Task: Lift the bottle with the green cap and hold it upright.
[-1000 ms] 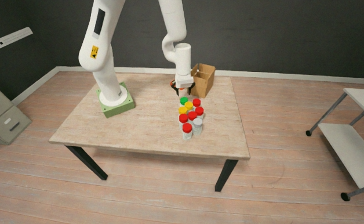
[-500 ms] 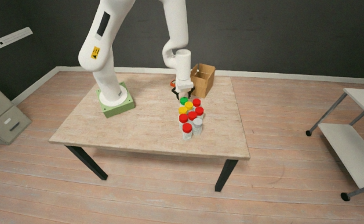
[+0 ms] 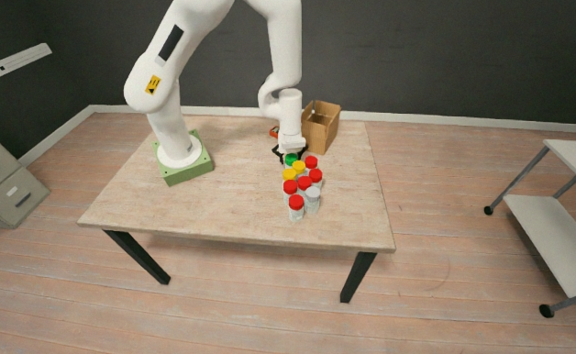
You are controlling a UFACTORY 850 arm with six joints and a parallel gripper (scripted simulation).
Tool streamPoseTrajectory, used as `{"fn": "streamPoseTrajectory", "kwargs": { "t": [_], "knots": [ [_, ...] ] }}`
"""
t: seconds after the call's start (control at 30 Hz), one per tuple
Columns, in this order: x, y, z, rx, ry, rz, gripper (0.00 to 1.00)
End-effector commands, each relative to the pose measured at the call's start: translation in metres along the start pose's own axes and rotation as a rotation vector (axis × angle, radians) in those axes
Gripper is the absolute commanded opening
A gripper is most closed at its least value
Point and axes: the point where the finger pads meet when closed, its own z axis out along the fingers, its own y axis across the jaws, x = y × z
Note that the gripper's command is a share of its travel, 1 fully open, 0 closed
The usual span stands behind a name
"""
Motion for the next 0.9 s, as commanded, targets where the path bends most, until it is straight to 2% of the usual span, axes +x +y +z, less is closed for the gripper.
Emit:
{"fn": "streamPoseTrajectory", "kwargs": {
  "t": [0.0,0.87],
  "knots": [
    [0.0002,-0.0012,0.0076,0.01,0.004,0.001,0.79],
    [0.0076,-0.0011,0.0098,0.007,0.003,0.001,0.79]
  ]
}}
